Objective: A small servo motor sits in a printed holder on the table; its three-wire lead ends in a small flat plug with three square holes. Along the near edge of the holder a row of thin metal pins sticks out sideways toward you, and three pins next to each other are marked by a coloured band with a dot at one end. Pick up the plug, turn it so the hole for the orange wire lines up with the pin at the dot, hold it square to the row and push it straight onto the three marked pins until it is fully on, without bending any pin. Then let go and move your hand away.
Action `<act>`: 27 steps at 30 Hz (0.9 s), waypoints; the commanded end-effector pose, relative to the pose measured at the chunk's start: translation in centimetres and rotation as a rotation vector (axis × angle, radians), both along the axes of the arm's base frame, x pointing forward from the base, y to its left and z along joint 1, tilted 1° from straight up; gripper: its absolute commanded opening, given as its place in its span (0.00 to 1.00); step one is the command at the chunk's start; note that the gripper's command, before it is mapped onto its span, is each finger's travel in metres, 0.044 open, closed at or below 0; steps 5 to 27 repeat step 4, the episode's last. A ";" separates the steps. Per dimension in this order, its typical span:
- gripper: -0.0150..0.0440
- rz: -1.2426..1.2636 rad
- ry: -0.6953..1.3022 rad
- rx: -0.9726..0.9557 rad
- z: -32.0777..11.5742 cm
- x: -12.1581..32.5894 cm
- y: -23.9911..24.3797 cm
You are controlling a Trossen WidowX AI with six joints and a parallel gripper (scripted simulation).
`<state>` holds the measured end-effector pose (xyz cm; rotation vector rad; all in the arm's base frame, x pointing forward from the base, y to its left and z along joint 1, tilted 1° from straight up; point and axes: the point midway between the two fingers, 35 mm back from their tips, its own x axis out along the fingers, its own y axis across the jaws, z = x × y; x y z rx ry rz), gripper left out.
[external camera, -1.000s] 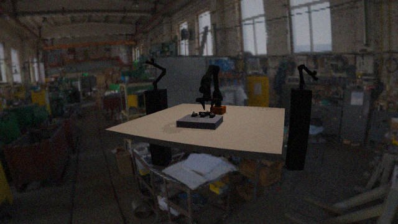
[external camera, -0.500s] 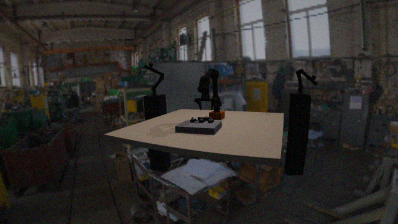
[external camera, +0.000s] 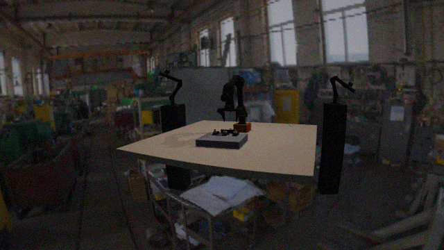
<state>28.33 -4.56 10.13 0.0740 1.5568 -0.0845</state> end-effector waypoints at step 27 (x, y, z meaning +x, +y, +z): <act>1.00 -0.002 -0.002 -0.002 0.1 0.0 0.0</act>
